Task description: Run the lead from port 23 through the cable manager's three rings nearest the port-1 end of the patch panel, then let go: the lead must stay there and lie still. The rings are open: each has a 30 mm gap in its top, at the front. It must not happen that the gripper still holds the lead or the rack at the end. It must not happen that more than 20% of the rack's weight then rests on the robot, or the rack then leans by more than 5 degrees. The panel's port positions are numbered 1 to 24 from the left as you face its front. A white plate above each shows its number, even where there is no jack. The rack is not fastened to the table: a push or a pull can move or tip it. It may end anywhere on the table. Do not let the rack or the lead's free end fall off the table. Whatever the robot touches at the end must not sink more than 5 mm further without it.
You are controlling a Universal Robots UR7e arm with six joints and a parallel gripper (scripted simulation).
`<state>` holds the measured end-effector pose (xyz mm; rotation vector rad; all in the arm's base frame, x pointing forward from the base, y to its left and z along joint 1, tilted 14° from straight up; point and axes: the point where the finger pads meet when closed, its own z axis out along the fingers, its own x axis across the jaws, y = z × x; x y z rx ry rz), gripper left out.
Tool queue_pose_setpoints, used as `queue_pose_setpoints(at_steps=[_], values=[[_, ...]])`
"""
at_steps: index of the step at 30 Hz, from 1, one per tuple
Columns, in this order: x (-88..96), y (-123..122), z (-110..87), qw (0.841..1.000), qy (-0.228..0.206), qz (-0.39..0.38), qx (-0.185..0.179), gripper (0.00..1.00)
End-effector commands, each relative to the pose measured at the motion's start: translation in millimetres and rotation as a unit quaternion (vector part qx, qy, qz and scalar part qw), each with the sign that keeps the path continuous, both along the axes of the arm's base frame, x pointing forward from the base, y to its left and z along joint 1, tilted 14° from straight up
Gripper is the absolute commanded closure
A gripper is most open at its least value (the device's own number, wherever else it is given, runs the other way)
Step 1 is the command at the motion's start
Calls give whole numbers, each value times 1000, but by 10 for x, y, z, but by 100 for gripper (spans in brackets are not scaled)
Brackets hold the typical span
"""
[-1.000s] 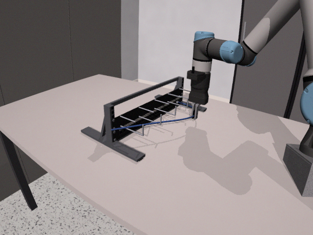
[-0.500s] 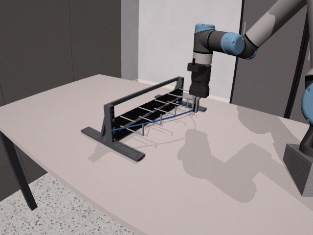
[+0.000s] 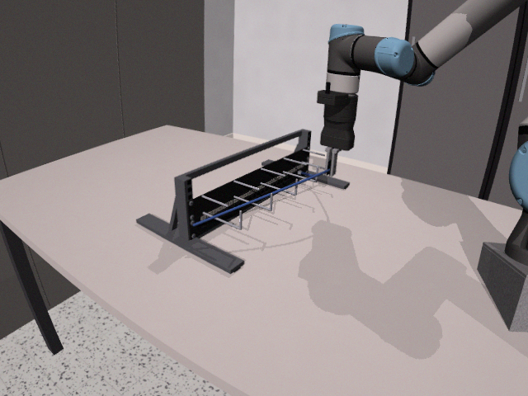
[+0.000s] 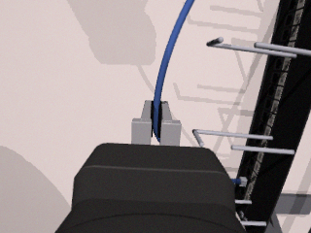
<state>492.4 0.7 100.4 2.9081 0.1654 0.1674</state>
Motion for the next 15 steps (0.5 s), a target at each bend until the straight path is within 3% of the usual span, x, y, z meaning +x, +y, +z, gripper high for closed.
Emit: queue_pose_setpoints(at_steps=[1,15], values=[[-27,37,55,1000,3,1,2,100],[-38,57,148,1000,3,1,2,100]])
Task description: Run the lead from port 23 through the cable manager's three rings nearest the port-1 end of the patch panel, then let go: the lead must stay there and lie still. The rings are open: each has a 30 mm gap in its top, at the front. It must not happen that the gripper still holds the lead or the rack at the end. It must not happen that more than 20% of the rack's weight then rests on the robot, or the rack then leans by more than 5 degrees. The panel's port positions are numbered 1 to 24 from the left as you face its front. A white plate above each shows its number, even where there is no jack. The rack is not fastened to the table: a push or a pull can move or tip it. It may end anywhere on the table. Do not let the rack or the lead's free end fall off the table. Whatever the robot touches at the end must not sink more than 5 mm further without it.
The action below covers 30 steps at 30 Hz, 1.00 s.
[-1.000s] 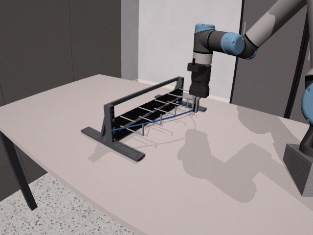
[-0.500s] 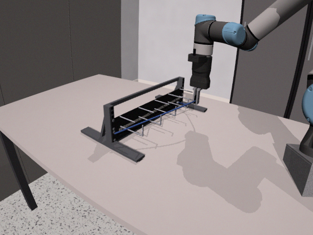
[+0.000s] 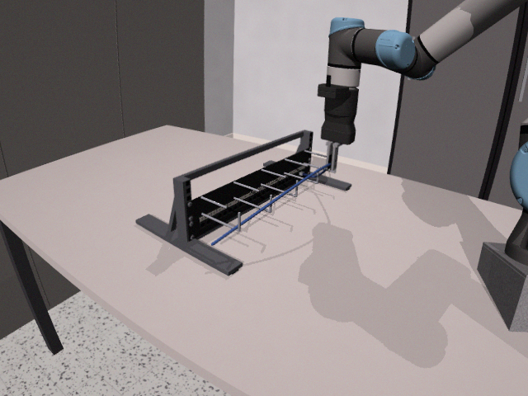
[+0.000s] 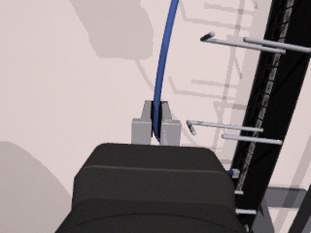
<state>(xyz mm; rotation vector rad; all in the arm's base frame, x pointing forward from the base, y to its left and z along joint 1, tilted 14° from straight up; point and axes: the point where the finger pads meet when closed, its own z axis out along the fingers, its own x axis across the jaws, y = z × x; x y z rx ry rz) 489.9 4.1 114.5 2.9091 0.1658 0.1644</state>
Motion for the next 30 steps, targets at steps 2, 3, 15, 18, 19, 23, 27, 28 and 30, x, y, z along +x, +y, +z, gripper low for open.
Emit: queue_pose_setpoints(at_steps=[2,3,15,18,19,23,27,28,30], values=[[-14,24,7,1000,2,1,2,100],[-14,24,7,1000,2,1,2,100],[685,214,52,1000,-4,-22,5,100],[688,215,52,1000,-4,-22,5,100],[688,215,52,1000,-4,-22,5,100],[688,215,52,1000,-4,-22,5,100],[688,215,52,1000,-4,-22,5,100],[688,215,52,1000,-4,-22,5,100],[688,215,52,1000,-4,-22,5,100]])
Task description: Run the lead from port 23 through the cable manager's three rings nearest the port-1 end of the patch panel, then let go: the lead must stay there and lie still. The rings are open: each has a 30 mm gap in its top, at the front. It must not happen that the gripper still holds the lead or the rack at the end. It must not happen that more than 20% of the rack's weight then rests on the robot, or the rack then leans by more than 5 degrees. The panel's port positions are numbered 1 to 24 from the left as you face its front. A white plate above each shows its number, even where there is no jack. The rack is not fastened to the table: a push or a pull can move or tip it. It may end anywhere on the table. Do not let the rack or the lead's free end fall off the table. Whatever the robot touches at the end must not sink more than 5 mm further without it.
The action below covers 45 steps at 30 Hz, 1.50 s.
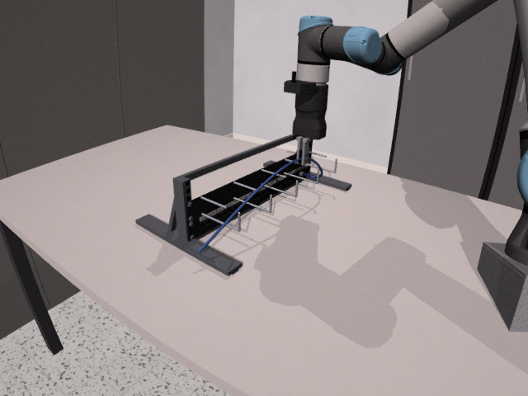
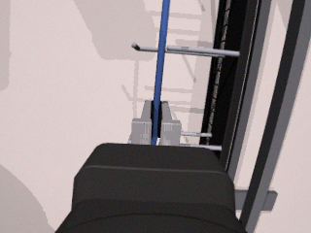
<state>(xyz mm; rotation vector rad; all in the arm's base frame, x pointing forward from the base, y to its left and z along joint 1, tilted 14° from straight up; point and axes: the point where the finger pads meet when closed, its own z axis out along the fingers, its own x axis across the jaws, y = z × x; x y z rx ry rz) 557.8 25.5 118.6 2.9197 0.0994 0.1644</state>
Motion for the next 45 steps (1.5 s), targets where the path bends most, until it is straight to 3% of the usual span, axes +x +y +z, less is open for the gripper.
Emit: queue_pose_setpoints(at_steps=[1,45], values=[[9,1,11,1000,-1,0,0,100],[-80,85,-17,1000,-4,-11,1,100]])
